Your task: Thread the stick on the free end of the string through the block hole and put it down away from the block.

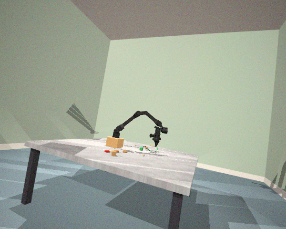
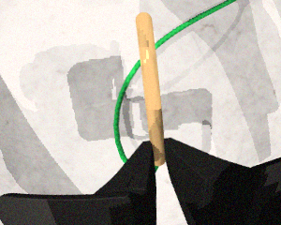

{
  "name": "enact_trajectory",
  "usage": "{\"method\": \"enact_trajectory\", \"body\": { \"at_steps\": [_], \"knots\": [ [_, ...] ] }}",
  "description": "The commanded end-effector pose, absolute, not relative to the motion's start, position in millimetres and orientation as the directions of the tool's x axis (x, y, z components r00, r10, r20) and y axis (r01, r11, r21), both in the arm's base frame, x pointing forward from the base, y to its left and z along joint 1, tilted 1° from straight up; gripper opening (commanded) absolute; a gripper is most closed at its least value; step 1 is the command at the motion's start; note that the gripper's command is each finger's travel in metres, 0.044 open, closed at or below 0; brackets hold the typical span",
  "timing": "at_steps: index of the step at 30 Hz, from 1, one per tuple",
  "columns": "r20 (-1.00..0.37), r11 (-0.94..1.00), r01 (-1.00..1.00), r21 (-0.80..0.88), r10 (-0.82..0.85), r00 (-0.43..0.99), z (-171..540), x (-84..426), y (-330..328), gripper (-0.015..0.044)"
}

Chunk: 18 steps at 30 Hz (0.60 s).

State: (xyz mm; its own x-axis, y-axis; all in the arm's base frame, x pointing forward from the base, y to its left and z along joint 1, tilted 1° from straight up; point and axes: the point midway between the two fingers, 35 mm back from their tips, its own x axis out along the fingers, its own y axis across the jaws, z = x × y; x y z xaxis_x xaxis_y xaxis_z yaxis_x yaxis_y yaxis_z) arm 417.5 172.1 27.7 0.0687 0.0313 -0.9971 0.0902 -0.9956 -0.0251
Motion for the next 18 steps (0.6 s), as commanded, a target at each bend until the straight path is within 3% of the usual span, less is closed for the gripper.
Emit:
{"method": "enact_trajectory", "body": {
  "at_steps": [1,18],
  "knots": [
    [-0.997,-0.995,0.093,-0.02,0.026,0.067,27,423,172,0.0],
    [-0.997,-0.996,0.086,-0.019,0.025,0.07,29,445,174,0.0]
  ]
}}
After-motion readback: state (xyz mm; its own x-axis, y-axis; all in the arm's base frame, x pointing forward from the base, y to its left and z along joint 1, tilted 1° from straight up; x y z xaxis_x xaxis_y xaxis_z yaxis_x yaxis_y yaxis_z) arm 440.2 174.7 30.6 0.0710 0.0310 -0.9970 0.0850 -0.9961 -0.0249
